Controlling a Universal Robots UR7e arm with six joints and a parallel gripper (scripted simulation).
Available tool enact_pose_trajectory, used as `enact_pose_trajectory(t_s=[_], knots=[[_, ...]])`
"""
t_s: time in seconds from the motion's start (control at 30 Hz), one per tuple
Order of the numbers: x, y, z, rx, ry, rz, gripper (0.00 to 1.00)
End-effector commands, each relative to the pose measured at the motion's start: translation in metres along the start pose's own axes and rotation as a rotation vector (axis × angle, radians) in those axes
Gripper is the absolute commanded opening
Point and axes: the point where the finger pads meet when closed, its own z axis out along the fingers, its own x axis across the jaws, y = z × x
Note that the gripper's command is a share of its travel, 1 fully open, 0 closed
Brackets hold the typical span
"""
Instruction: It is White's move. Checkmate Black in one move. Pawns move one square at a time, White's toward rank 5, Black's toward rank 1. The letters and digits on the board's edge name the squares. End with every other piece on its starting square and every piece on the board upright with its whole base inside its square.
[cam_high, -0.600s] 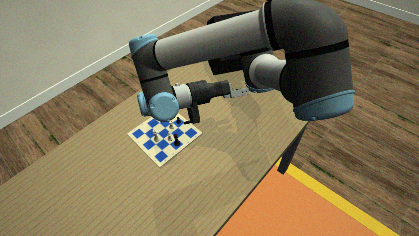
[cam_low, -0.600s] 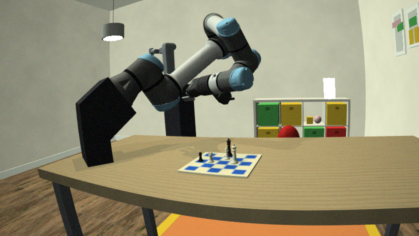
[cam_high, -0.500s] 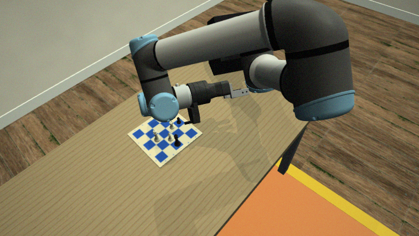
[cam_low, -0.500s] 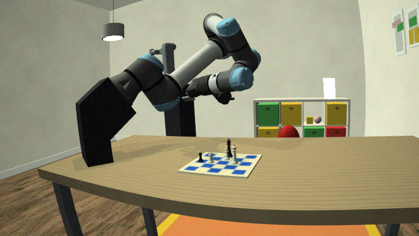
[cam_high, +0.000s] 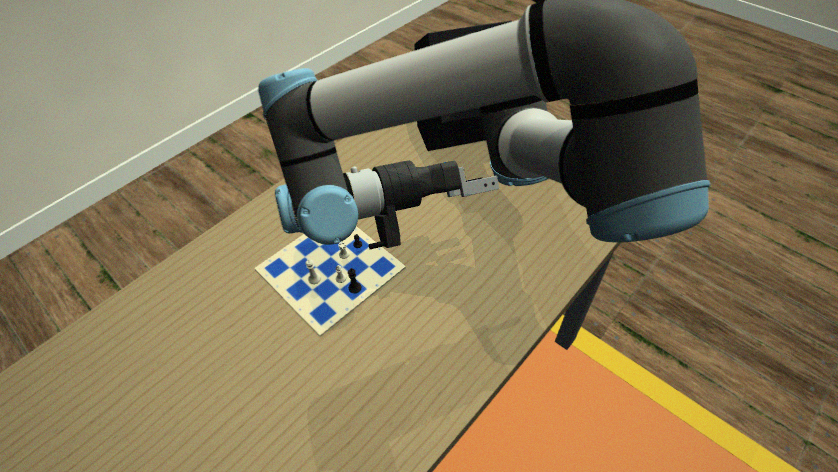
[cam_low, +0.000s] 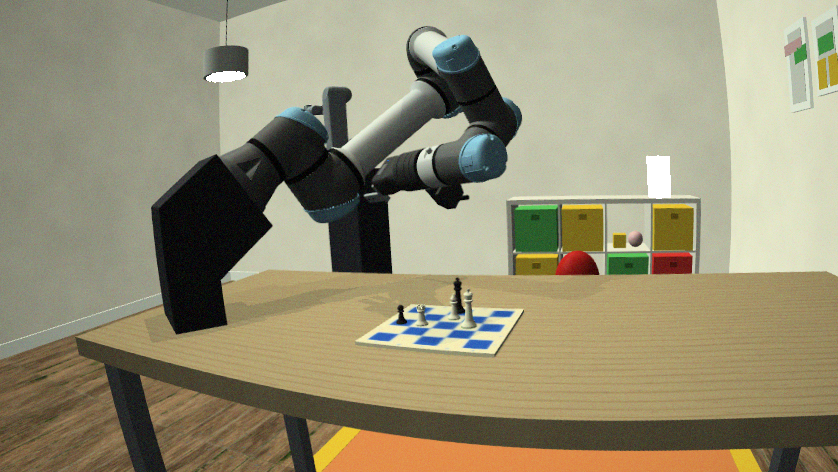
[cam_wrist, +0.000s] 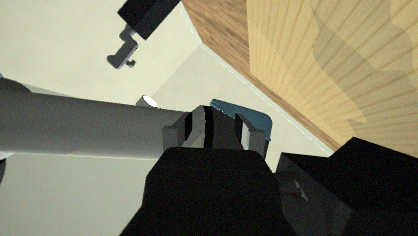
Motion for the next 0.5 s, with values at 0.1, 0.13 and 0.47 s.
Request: enact_pose_trajectory(t_s=[0.1, 0.13, 0.47], knots=[[0.0002, 0.0002, -0.0001, -0.002, 0.002, -0.003, 1.0], [0.0004, 0.0003, -0.0001, -0.003, 0.003, -0.006, 1.0], [0.0075, 0.0026, 0.0002, -0.048, 0.039, -0.075, 1.0]])
